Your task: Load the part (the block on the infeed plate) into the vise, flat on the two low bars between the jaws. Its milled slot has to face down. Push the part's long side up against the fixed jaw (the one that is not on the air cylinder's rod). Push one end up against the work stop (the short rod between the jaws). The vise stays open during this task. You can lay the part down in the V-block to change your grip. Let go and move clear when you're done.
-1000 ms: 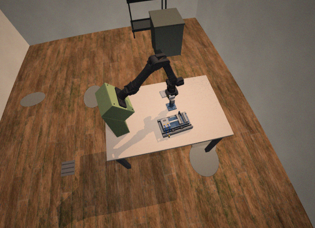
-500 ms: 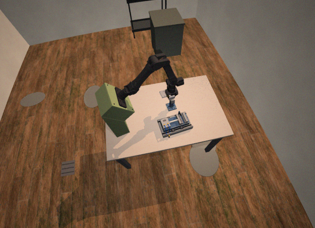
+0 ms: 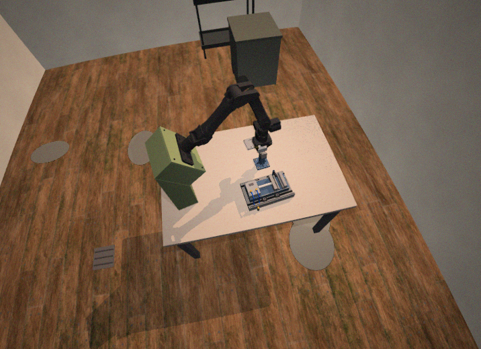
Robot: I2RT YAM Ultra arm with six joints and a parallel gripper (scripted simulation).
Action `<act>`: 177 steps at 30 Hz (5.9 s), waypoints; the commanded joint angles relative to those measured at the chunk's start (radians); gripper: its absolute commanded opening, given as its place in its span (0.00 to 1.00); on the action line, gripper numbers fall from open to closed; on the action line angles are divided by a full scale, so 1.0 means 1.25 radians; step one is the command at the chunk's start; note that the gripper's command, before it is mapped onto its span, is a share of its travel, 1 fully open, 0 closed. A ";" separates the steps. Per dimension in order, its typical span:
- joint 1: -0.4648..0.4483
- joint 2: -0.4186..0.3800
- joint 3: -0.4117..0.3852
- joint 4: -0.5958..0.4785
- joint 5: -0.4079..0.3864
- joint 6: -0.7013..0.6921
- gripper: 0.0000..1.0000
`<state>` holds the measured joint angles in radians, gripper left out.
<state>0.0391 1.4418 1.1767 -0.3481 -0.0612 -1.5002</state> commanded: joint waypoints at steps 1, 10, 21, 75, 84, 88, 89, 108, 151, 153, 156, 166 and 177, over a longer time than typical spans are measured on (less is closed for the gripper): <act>-0.005 -0.025 -0.017 0.009 -0.009 -0.005 0.00; -0.005 -0.025 -0.017 0.009 -0.009 -0.005 0.00; -0.006 -0.028 -0.018 -0.006 -0.009 -0.006 0.00; -0.017 -0.153 -0.007 -0.132 -0.018 -0.012 0.00; -0.021 -0.153 -0.002 -0.133 -0.018 -0.008 0.00; -0.025 -0.151 0.015 -0.133 -0.021 0.004 0.00; -0.025 -0.151 0.015 -0.133 -0.021 0.004 0.00; -0.093 -0.109 0.060 -0.151 -0.074 0.116 0.00; -0.483 0.164 0.320 -0.255 -0.377 0.755 0.00; -0.498 0.174 0.331 -0.259 -0.389 0.779 0.00; -0.517 0.187 0.345 -0.266 -0.405 0.811 0.00; -0.552 0.206 0.371 -0.278 -0.433 0.867 0.00; -0.564 0.208 0.382 -0.284 -0.443 0.888 0.00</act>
<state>-0.6407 1.7073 1.6199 -0.6846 -0.6033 -0.4057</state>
